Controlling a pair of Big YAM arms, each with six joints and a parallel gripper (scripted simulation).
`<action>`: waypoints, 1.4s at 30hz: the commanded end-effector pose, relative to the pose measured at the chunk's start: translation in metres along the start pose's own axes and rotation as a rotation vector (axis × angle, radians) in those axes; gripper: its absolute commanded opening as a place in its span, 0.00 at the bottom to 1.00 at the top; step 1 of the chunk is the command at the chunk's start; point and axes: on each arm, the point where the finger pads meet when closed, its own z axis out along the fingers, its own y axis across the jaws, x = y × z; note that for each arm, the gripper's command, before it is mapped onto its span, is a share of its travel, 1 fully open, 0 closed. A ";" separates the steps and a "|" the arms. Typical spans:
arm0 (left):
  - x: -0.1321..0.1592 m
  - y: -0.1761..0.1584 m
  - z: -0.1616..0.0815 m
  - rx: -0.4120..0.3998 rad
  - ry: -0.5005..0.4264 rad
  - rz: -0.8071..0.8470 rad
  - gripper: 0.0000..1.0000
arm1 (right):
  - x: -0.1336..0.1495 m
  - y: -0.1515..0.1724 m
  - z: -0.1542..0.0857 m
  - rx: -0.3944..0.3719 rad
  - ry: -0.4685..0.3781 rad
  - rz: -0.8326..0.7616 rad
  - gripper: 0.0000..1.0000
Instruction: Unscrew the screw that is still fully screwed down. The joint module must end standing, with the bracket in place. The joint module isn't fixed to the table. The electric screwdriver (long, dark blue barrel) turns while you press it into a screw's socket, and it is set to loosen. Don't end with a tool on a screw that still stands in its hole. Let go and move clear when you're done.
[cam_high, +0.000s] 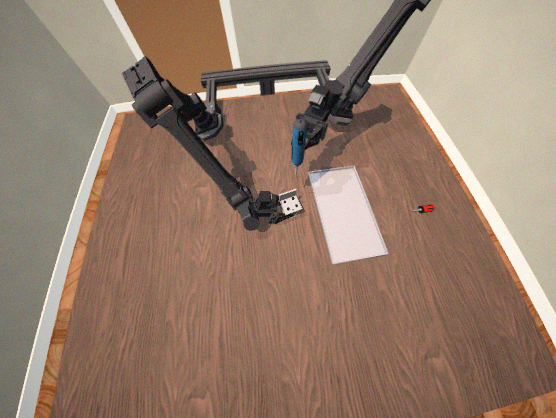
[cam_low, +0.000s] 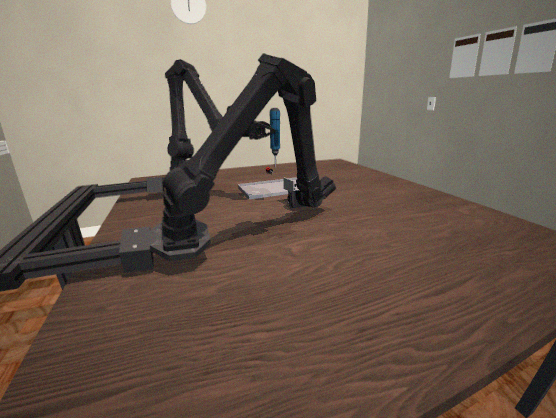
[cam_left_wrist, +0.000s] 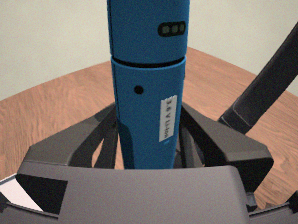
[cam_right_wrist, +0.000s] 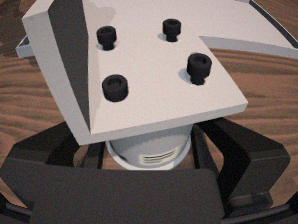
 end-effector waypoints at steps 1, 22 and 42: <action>-0.034 0.006 0.020 -0.017 -0.085 -0.009 0.42 | -0.009 -0.011 0.000 0.014 -0.009 -0.023 0.59; -0.042 0.010 0.038 -0.024 -0.101 -0.008 0.42 | -0.009 -0.011 0.000 0.014 -0.009 -0.023 0.59; -0.031 0.007 0.059 -0.018 -0.075 -0.002 0.42 | -0.009 -0.011 0.000 0.014 -0.009 -0.023 0.59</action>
